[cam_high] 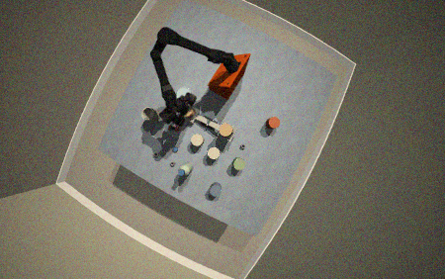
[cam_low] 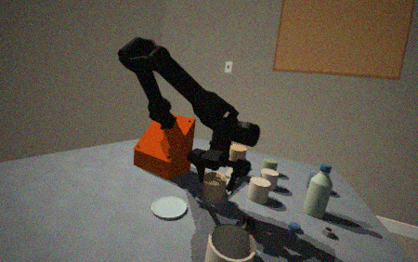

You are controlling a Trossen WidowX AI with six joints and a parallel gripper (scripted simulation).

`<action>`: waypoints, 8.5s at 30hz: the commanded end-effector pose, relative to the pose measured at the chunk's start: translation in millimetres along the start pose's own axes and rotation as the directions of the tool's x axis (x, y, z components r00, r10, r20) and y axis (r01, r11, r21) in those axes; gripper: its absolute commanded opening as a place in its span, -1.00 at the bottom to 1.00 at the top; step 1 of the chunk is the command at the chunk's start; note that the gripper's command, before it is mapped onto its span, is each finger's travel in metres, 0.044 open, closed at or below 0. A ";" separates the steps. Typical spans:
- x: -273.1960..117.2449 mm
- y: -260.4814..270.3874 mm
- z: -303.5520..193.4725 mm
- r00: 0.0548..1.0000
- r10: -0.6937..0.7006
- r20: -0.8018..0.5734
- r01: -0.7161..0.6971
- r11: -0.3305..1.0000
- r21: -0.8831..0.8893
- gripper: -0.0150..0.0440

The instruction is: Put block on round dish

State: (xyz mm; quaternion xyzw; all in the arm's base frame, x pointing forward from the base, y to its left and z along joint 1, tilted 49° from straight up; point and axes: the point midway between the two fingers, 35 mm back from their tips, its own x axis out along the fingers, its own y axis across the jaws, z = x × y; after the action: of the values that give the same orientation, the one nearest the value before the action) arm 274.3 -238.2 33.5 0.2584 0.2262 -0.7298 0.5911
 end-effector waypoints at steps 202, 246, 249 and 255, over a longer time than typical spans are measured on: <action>-63.0 -59.0 61.4 0.994 -0.033 -0.106 0.033 0.999 -0.003 -0.49; -6.9 -194.5 136.5 1.000 -0.009 0.005 0.009 1.000 -0.015 -0.49; 6.7 -194.8 136.5 1.000 -0.009 0.005 0.009 1.000 -0.015 -0.49; 18.4 -195.8 136.2 1.000 -0.009 0.007 0.009 1.000 -0.016 -0.49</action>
State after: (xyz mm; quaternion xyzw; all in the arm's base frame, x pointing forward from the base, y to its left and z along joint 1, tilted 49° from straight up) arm 63.6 -296.8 132.5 0.2504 0.2315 -0.7342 0.5871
